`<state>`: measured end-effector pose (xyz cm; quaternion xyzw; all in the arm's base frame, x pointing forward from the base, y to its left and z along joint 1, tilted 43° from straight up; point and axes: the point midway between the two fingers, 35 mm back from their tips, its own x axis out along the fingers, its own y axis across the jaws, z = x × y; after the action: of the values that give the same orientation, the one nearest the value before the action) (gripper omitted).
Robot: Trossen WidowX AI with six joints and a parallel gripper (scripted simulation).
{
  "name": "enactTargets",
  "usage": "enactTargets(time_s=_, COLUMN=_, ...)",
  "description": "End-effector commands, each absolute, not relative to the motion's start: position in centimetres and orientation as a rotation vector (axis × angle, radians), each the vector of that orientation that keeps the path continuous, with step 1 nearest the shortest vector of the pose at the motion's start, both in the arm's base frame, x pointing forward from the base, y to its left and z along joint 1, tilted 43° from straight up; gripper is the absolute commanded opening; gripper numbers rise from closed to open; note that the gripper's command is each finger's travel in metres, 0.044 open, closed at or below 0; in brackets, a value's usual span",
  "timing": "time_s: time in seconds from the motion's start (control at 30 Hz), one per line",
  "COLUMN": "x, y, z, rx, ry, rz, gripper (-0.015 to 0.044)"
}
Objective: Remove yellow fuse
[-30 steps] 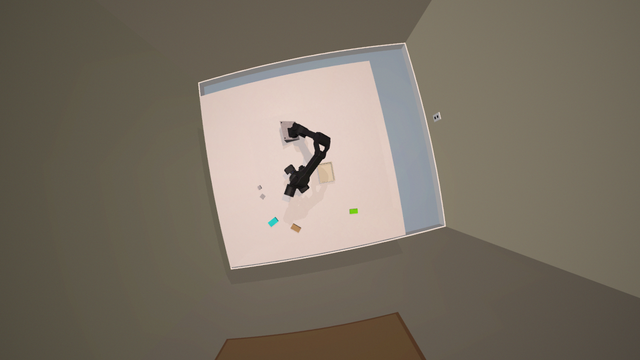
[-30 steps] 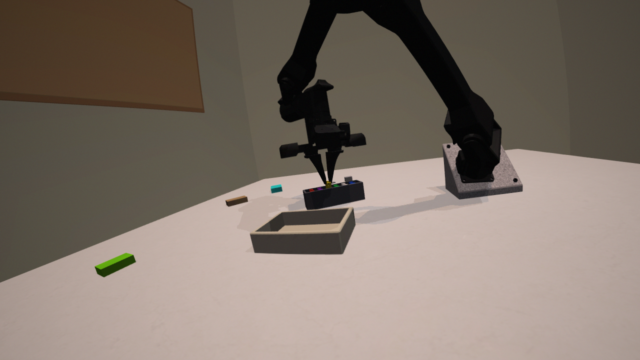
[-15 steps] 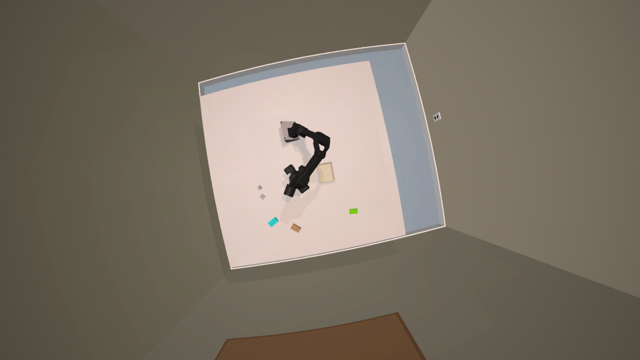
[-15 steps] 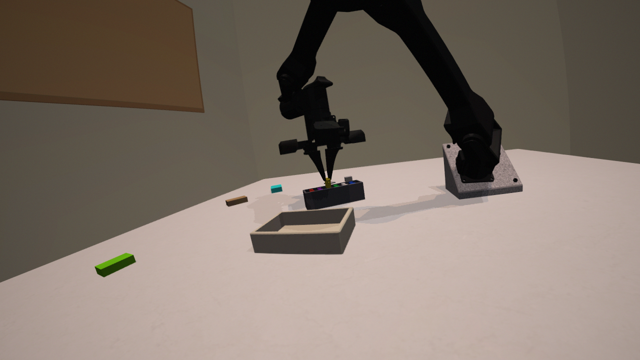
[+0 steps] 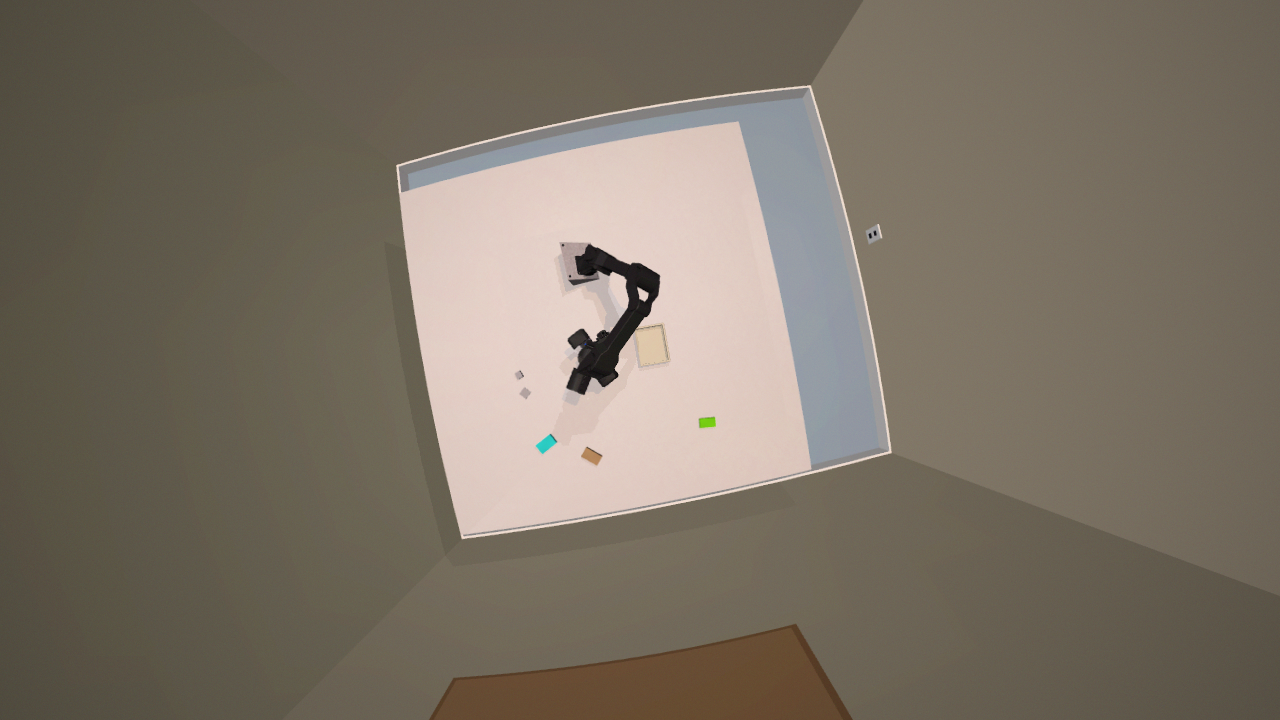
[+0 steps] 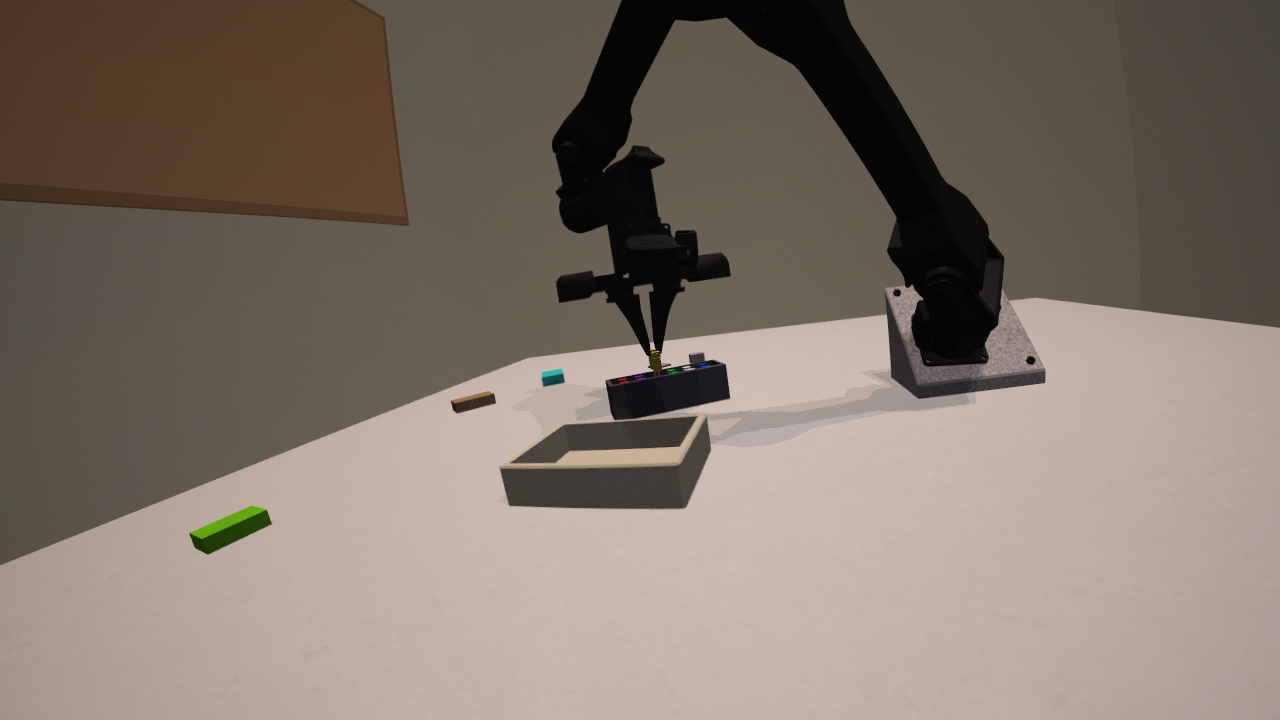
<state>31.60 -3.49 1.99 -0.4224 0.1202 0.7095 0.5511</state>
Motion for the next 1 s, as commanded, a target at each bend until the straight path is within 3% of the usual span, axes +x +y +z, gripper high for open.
enactTargets(time_s=0.0, x=31.7, y=-3.7, z=2.2, rx=-1.008, ry=0.285, rz=1.681, gripper=0.0)
enactTargets(time_s=0.97, x=31.7, y=-5.6, z=4.3, rx=-1.007, ry=0.285, rz=1.681, gripper=0.0)
